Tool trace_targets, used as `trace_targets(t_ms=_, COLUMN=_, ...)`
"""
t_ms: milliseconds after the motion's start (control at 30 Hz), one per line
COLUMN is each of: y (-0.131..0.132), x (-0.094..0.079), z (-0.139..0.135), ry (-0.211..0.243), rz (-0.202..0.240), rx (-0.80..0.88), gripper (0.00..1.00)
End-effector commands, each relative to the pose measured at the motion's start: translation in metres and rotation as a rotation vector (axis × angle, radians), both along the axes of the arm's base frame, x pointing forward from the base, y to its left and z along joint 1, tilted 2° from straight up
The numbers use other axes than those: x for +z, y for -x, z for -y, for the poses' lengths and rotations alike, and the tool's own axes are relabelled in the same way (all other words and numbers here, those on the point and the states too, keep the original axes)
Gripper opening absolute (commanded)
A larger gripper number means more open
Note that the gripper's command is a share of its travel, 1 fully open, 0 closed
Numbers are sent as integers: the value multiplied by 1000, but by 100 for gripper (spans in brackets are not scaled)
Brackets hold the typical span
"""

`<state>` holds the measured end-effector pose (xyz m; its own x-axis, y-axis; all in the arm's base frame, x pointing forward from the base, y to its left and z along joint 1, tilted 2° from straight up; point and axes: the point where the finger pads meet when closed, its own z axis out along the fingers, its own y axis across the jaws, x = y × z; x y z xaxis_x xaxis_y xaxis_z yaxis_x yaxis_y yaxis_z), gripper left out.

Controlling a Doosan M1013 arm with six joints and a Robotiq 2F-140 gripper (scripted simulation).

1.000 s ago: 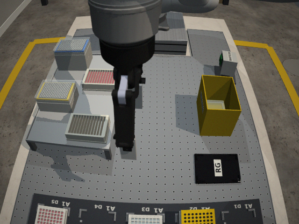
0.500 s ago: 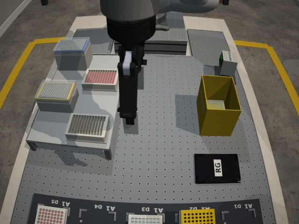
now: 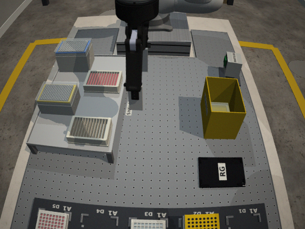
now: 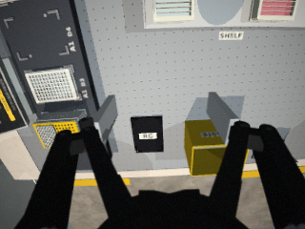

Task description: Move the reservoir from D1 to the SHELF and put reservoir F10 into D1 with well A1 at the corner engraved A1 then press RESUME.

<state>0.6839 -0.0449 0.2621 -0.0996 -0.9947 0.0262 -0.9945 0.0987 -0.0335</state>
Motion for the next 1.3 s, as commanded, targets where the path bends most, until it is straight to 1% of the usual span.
trace_targets(t_ms=0, y=18, x=0, z=-1, ry=0, rz=0, rx=0, gripper=77)
trace_targets(t_ms=333, y=68, x=-2, z=-3, ry=0, rz=0, rx=0, gripper=77)
trace_targets(t_ms=400, y=68, x=-2, z=-3, ry=0, rz=0, rx=0, gripper=77)
trace_targets(t_ms=900, y=143, x=-4, z=-7, ry=0, rz=0, rx=0, gripper=77)
trace_targets(t_ms=967, y=143, x=-4, z=-7, ry=0, rz=0, rx=0, gripper=77)
trace_targets(t_ms=1267, y=188, x=-6, z=-9, ry=0, rz=0, rx=0, gripper=77)
